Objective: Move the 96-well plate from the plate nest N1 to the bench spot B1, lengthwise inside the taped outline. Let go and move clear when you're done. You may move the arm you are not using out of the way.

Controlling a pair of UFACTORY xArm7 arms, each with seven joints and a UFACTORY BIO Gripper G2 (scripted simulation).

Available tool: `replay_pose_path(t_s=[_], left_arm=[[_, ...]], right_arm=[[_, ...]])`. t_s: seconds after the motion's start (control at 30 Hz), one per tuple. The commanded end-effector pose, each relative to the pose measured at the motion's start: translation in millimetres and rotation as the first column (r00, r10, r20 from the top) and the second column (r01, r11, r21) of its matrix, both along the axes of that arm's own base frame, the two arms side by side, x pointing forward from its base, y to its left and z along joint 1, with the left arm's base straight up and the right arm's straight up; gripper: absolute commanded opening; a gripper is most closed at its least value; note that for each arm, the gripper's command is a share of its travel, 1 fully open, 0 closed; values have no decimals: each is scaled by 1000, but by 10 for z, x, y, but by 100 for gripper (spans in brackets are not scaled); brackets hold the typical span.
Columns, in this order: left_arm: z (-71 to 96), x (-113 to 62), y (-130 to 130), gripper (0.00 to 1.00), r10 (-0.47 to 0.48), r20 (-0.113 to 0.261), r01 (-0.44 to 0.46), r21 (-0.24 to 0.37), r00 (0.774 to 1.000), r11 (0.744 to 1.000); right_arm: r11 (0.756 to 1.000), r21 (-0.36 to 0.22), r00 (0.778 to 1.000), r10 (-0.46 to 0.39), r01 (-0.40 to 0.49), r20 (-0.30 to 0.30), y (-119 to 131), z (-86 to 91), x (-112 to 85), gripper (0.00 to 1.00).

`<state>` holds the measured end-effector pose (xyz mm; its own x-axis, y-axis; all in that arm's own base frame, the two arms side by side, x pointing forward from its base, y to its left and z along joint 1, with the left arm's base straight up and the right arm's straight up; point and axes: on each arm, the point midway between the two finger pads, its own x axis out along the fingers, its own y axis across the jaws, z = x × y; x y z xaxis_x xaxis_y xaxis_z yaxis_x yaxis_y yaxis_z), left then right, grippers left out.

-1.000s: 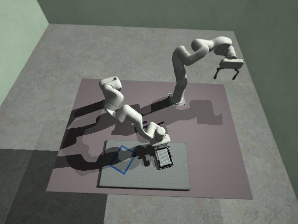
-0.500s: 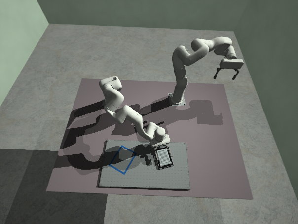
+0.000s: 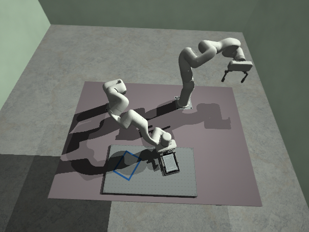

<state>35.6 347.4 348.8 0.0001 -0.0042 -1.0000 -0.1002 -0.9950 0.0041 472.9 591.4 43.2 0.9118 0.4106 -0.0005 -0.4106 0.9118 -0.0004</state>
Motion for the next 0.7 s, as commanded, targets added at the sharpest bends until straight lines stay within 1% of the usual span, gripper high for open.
replay_pose_path(t_s=[0.0, 0.5, 0.53, 0.67], left_arm=[[13, -1, 5, 100, 0, 0, 0, 4, 1000, 1000], [13, -1, 5, 100, 0, 0, 0, 4, 1000, 1000], [13, -1, 5, 100, 0, 0, 0, 4, 1000, 1000], [13, -1, 5, 100, 0, 0, 0, 4, 1000, 1000]], right_arm=[[1000, 5, 1000, 0, 0, 3, 13, 20, 7, 37], [1000, 5, 1000, 0, 0, 3, 13, 21, 8, 37], [1000, 5, 1000, 0, 0, 3, 13, 21, 8, 0], [1000, 5, 1000, 0, 0, 3, 13, 21, 8, 0]])
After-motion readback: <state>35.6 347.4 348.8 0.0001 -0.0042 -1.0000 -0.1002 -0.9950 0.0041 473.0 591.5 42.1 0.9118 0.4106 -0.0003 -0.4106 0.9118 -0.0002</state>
